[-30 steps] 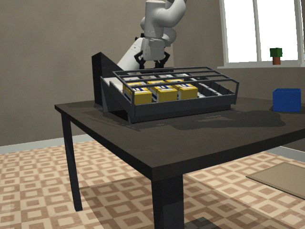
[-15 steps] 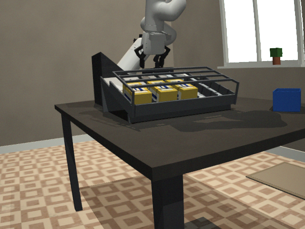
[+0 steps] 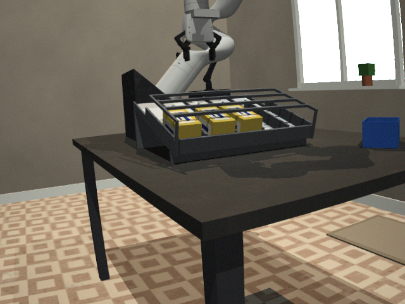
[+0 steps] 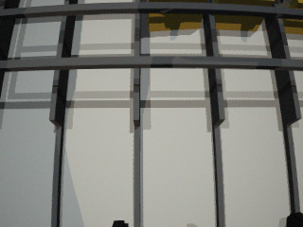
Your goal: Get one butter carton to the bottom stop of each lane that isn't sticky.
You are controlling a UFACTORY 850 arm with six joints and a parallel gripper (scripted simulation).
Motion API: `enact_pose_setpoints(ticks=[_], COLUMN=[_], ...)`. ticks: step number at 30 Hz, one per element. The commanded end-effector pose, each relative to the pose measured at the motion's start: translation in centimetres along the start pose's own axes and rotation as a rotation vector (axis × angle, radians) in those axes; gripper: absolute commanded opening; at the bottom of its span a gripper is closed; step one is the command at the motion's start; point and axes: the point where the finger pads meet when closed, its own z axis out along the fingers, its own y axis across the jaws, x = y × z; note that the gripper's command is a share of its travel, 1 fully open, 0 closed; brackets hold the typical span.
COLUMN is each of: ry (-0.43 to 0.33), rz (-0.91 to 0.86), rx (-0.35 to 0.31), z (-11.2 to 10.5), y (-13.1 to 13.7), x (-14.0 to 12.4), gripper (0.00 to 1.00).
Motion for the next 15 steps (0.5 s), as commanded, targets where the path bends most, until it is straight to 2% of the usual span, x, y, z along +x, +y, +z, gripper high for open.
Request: enact_pose_setpoints(ticks=[1, 2, 3, 5, 8, 15], ry=[0.006, 0.006, 0.001, 0.001, 0.001, 0.001], rz=[-0.001, -0.001, -0.001, -0.001, -0.001, -0.001], rx=[-0.001, -0.001, -0.001, -0.001, -0.001, -0.001], z=[-0.3, -0.3, -3.3, -3.4, -4.7, -4.7], y=[0.0, 0.0, -3.5, -3.6, -5.1, -5.1], x=[0.1, 0.1, -5.1, -5.2, -7.3, -7.3], gripper=[1.0, 1.0, 1.0, 1.0, 1.0, 1.0])
